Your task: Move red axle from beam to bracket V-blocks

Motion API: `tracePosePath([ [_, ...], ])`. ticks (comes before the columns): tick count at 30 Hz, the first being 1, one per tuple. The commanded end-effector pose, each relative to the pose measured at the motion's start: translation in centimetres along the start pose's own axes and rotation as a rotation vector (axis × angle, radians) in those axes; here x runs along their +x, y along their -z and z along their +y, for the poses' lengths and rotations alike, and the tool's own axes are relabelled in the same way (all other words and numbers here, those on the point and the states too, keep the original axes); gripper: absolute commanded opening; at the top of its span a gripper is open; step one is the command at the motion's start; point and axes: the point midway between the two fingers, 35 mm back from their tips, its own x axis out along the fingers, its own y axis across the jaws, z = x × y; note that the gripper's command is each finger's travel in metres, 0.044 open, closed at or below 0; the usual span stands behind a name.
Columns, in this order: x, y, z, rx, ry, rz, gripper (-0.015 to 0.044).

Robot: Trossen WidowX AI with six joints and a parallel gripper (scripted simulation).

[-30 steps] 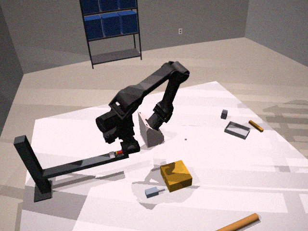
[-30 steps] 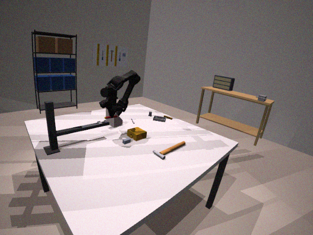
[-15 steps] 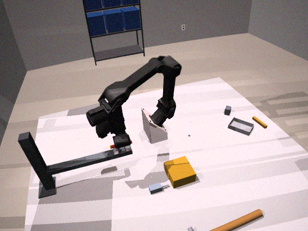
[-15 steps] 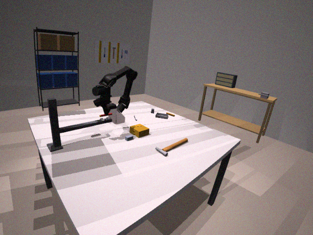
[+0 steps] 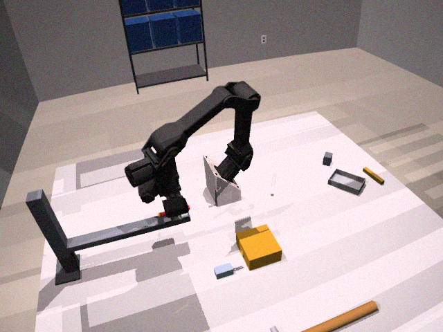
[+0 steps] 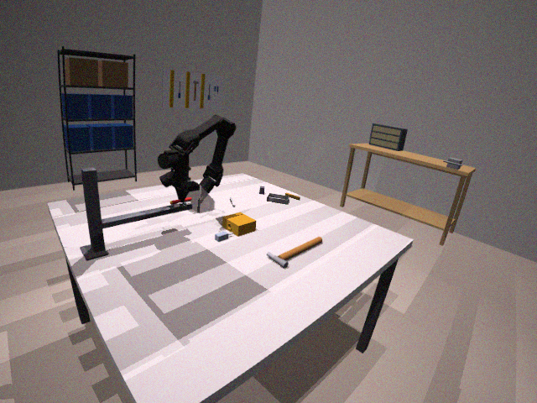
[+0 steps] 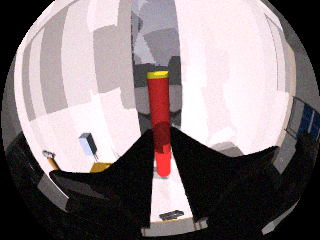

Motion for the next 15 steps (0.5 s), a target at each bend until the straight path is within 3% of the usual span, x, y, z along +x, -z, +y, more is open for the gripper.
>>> tracePosePath([
  [1,0.32,0.11,-0.06,0.002,-0.001,0.005,0.0],
  [15,0.04,0.0,-0.01,0.0,0.0,0.0,0.0367],
])
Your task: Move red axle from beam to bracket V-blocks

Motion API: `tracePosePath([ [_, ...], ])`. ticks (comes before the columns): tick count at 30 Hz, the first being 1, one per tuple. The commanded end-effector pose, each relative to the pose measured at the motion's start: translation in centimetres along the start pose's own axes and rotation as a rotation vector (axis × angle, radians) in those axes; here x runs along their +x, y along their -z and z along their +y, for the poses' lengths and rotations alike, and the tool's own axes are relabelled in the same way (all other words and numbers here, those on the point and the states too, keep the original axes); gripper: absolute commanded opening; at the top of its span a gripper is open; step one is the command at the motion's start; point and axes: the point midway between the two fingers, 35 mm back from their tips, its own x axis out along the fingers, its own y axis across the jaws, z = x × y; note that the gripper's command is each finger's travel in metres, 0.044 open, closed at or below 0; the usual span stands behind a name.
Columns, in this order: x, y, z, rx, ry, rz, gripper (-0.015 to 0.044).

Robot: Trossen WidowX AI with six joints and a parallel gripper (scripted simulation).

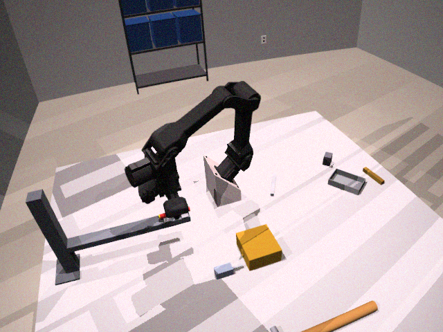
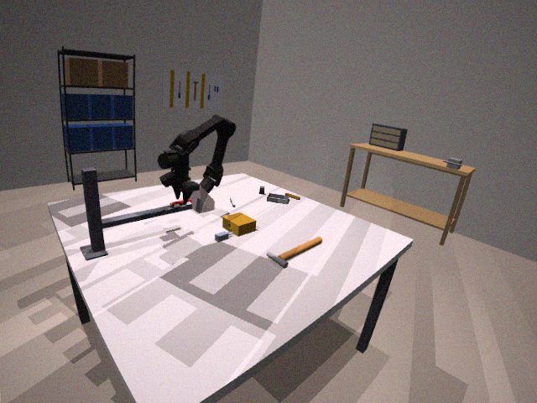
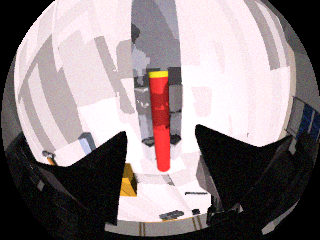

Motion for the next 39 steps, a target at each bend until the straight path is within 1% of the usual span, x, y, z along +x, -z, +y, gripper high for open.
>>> tracePosePath([
  [1,0.0,0.0,0.0,0.0,0.0,-0.001,0.0394],
  [3,-0.6,0.0,0.0,0.002,0.0,0.003,0.044],
  [14,-2.7,-0.1,0.0,0.003,0.0,0.003,0.044],
  [15,-1.9,0.1,0.0,0.008,-0.003,0.01,0.044],
  [39,-1.9,0.1,0.0,0.008,-0.003,0.01,0.044],
])
